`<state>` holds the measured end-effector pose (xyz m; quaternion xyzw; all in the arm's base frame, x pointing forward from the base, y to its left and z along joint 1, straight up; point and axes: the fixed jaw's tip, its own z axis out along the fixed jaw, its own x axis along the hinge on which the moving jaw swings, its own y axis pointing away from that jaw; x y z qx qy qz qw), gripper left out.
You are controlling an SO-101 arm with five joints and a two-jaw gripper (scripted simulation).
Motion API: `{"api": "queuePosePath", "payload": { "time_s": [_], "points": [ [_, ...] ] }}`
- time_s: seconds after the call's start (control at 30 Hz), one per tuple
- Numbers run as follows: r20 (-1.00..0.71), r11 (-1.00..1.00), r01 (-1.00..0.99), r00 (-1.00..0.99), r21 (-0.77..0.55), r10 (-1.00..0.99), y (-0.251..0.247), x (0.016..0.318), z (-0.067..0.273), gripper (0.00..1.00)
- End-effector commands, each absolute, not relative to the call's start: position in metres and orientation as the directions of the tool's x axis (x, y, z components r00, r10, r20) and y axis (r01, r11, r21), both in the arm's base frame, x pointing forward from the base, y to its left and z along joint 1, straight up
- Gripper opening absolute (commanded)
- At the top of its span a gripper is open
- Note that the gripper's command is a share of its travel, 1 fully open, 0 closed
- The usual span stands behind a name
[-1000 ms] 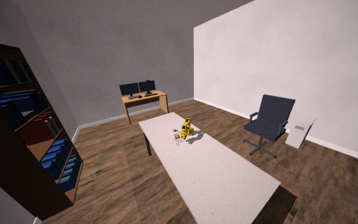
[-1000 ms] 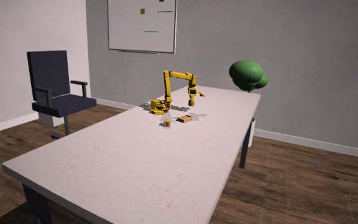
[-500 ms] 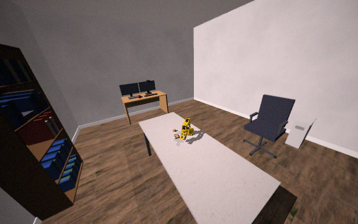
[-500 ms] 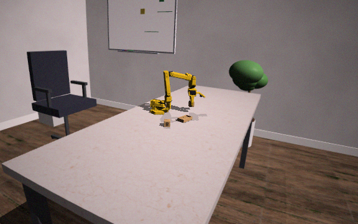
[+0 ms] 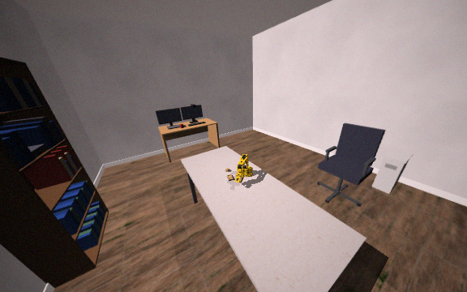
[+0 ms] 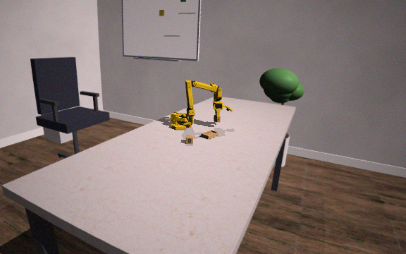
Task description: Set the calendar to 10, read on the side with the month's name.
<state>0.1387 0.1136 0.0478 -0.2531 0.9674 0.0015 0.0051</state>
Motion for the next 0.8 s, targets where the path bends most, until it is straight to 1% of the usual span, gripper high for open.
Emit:
{"api": "queuePosePath", "payload": {
  "time_s": [0.0, 0.77],
  "points": [
    [-0.046, 0.881, -0.474, -0.88, 0.007, -0.473, 0.1148, 0.1422, 0.0518, 0.0],
    [-0.046, 0.881, -0.474, -0.88, 0.007, -0.473, 0.115, 0.1425, 0.0445, 0.0]
  ]
}}
